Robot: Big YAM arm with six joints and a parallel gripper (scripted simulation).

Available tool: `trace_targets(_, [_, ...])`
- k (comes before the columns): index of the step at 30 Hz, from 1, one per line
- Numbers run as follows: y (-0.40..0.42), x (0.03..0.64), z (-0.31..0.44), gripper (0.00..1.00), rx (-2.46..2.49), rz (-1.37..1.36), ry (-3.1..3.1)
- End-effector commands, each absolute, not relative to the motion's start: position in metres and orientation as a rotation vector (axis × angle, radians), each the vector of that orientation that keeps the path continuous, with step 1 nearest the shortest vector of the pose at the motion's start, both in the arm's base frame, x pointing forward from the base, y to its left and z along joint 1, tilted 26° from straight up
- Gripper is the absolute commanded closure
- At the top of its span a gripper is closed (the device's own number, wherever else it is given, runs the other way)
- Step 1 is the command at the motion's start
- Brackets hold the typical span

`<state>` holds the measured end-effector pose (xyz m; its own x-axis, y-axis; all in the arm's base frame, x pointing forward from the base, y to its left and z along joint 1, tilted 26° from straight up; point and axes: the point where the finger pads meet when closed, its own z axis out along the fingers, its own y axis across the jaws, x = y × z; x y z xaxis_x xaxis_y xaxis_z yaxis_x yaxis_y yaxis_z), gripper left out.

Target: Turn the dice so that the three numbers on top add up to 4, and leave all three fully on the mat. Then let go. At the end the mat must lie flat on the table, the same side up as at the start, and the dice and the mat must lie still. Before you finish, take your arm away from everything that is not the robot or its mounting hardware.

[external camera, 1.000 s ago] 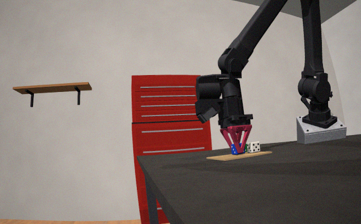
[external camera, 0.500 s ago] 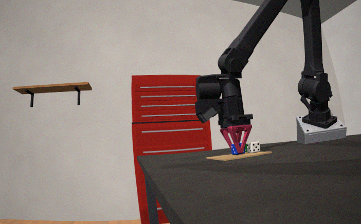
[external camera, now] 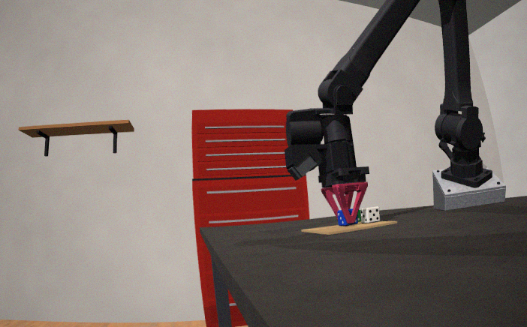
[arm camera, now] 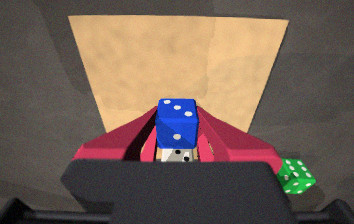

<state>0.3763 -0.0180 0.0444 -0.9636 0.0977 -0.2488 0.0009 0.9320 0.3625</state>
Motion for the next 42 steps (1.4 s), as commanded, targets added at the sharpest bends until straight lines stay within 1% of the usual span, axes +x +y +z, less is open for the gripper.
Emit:
trace_targets(1, [-0.0229,0.3978,0.0615,0.74,0.068,0.508,2.790])
trace_targets(42, [-0.0229,0.4016,0.0601,0.74,0.063,0.502,2.778])
